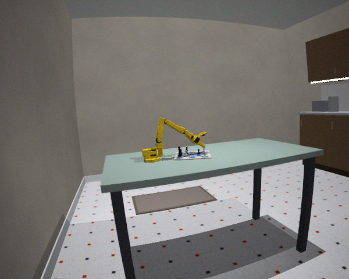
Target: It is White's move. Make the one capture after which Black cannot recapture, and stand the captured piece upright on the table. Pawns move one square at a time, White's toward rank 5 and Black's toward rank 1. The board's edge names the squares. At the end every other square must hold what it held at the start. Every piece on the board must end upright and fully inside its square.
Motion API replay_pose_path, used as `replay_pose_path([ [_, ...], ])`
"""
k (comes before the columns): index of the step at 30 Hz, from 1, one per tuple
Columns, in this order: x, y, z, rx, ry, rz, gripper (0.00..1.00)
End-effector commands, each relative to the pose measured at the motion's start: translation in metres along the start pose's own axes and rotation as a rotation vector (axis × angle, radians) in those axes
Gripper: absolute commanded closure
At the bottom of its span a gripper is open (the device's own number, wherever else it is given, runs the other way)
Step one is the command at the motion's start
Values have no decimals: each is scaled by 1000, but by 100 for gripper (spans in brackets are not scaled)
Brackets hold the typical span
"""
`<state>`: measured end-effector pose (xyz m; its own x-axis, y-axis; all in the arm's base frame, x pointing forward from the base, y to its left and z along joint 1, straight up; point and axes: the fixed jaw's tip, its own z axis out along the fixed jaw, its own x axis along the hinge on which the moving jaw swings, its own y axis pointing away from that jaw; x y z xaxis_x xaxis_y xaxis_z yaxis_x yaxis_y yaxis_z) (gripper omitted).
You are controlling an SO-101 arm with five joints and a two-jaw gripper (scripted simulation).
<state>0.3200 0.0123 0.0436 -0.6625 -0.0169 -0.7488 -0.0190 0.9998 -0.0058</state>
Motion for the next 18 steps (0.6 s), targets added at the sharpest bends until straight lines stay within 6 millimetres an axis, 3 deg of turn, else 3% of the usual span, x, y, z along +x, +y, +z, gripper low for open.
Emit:
replay_pose_path([
  [1, 10, 3, 3, -7, 29, -6, 93],
  [18, 10, 3, 3, -9, 29, -6, 88],
])
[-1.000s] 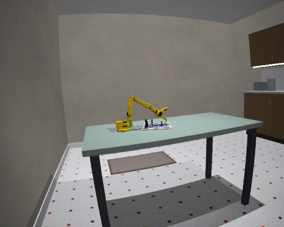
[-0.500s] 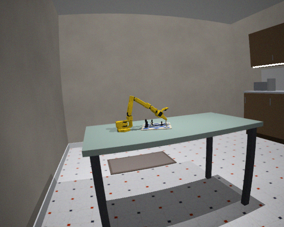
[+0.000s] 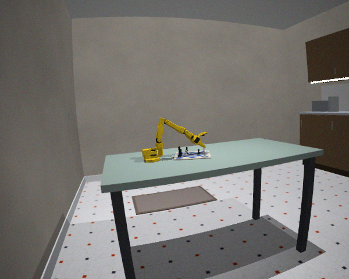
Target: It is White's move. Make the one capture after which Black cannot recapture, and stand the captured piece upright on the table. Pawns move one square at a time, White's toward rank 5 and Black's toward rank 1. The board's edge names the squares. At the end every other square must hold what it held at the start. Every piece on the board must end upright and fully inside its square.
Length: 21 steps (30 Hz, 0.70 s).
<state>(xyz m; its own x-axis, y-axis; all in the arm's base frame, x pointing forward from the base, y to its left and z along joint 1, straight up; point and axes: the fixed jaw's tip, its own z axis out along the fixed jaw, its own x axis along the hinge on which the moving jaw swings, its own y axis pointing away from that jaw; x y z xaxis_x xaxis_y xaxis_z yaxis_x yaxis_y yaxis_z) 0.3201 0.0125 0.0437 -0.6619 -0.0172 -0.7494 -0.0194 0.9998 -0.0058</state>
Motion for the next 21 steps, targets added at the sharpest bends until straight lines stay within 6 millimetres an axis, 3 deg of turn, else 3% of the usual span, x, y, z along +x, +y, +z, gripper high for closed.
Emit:
replay_pose_path([
  [1, 10, 4, 3, -9, 30, -5, 88],
  [21, 10, 5, 4, -13, 30, 0, 88],
])
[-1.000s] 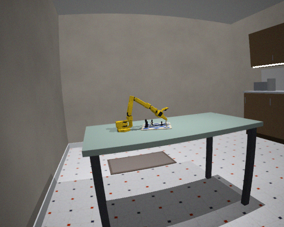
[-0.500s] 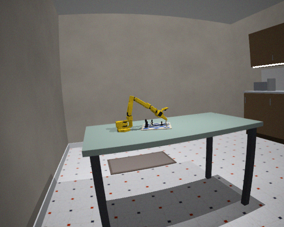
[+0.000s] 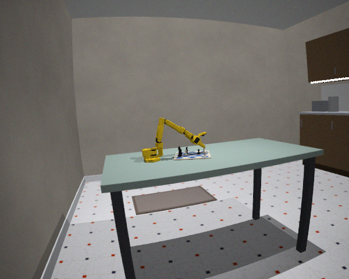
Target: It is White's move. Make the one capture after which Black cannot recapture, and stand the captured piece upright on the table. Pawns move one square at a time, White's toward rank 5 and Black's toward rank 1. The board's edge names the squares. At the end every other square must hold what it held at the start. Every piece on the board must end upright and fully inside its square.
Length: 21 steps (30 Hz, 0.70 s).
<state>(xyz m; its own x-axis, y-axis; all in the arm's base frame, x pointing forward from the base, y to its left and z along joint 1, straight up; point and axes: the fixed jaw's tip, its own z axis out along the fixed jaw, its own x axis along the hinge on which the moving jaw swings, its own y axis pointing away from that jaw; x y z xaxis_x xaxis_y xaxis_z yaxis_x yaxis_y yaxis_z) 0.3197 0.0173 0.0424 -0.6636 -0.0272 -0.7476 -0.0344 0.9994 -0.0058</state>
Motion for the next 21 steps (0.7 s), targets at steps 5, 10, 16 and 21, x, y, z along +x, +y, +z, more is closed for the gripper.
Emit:
replay_pose_path([
  [5, 9, 0, 4, -2, 27, 11, 88],
  [10, 9, 0, 4, -1, 27, 12, 88],
  [16, 7, -2, 4, 4, 27, 16, 88],
  [21, 7, -2, 4, 4, 27, 16, 88],
])
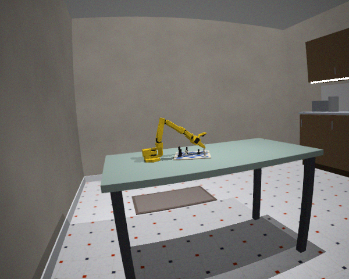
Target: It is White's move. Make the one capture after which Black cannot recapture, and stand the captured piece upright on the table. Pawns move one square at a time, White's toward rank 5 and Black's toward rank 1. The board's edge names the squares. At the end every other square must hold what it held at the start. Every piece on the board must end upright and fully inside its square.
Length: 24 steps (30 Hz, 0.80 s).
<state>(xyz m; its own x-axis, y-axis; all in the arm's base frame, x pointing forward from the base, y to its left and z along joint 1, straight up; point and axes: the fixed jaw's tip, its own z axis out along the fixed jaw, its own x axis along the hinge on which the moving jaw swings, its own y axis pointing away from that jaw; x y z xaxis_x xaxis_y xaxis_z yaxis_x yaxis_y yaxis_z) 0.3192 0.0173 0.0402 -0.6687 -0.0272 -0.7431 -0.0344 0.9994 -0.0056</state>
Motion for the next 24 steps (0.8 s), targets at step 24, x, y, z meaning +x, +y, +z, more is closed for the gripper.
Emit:
replay_pose_path([
  [24, -15, -2, -16, 4, 20, 16, 88],
])
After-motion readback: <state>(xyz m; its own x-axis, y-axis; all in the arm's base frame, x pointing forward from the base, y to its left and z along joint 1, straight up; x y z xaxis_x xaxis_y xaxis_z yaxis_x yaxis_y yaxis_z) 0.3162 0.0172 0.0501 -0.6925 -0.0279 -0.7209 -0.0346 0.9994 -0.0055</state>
